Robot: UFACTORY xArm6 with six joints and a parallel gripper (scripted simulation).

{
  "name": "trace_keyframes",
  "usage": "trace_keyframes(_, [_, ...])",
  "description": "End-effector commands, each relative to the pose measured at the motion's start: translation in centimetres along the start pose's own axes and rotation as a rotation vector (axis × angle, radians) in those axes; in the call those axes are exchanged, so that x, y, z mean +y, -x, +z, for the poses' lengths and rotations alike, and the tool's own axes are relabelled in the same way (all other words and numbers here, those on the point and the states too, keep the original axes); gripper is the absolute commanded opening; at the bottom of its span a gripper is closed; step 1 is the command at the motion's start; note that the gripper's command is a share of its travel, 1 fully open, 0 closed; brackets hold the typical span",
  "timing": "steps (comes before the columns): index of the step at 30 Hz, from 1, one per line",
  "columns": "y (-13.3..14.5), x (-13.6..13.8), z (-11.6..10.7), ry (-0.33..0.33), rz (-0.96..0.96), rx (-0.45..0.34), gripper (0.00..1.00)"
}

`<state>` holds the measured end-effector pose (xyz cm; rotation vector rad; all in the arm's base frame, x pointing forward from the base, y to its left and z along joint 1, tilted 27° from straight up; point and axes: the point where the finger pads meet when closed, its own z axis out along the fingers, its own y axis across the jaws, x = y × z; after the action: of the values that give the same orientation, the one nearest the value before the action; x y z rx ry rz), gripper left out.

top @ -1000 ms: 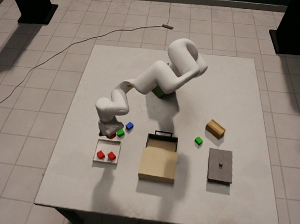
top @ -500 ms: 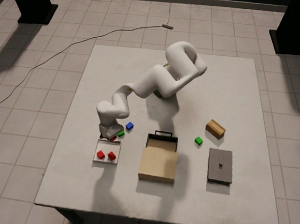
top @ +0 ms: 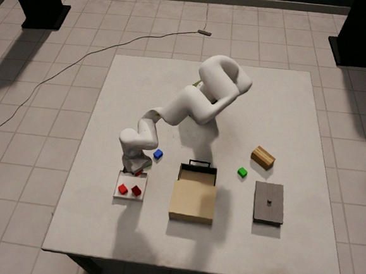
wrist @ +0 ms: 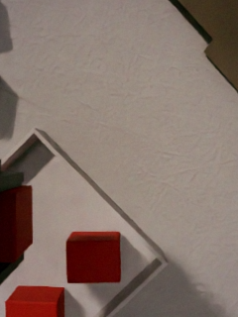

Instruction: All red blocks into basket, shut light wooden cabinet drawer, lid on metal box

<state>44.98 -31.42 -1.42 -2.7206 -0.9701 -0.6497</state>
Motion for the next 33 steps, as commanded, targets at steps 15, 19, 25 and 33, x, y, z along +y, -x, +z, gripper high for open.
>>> trace_keyframes(15, [-0.1,0.3,3.9,0.005,-0.001,0.001,0.00])
trace_keyframes(19, [-0.1,0.3,4.4,0.005,-0.001,0.001,0.00])
trace_keyframes(25, [-0.1,0.3,5.3,0.005,-0.001,0.001,0.00])
trace_keyframes(33, [-0.1,0.3,6.5,0.005,-0.001,0.001,0.00])
